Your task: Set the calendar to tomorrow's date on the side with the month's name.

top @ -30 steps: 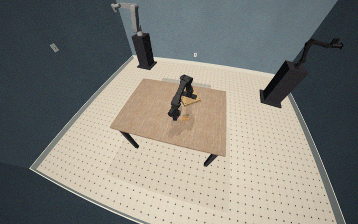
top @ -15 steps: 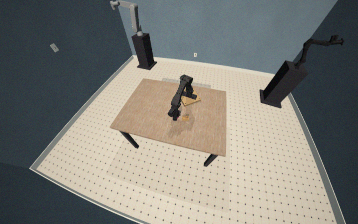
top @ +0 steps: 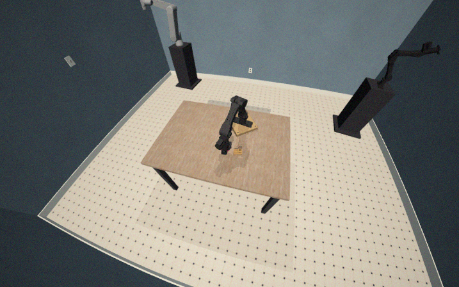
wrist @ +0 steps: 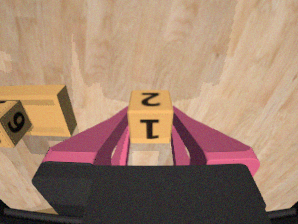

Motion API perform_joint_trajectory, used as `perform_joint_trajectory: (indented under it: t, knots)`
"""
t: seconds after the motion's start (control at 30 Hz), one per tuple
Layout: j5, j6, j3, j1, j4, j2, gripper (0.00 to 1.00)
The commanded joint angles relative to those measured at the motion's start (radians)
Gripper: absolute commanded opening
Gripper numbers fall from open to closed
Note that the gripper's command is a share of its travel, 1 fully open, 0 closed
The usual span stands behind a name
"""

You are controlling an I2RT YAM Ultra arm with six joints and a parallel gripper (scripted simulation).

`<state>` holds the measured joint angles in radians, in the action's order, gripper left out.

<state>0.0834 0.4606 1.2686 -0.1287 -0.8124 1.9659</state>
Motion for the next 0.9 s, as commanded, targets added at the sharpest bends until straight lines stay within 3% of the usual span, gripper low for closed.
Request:
perform_joint_trajectory:
  t: [0.0, 0.87]
  knots:
    - [0.001, -0.004, -0.006, 0.001, 0.004, -0.016, 0.26]
    - [0.001, 0.005, -0.009, -0.012, 0.005, -0.026, 0.26]
